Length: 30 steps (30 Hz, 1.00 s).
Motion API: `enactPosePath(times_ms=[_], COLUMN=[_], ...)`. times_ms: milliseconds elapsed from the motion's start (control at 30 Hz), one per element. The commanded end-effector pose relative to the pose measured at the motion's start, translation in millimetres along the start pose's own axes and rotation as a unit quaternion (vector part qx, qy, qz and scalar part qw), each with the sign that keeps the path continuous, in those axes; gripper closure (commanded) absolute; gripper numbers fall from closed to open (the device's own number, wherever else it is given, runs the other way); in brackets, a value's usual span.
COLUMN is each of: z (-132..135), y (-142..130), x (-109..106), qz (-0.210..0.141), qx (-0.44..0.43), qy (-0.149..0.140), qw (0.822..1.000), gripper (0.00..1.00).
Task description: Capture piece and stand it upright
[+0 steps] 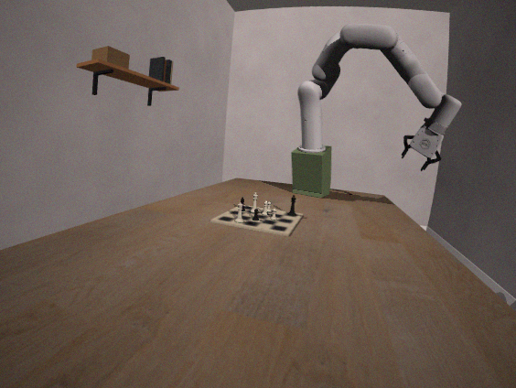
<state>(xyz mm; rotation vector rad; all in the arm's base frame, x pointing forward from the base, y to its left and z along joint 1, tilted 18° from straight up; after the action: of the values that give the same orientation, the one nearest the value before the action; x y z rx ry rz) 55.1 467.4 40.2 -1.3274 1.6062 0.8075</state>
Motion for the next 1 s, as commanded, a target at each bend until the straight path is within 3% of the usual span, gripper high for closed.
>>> enactPosePath(times_ms=[0,667,833,967], z=[1,1,7,16], y=[1,-1,-19,-51], x=[-2,-2,0,3], qz=[0.000,-0.001,-0.014,-0.035], qx=[-0.001,-0.006,-0.054,-0.136], qy=[-0.002,-0.002,0.005,0.021], qw=[1.000,1.000,0.998,0.990], gripper=[0.00,0.00,0.00,0.00])
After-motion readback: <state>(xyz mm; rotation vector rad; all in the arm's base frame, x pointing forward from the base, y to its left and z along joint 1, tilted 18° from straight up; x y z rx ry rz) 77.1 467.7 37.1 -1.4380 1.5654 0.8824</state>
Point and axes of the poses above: the point where the finger pads meet when closed, its own x axis out along the fingers, its own z axis across the jaws, y = z × x, the point moved 4 cm from there along -x, back along the fingers, and after that the axes turned 1 degree about x, right-handed, at the moved point
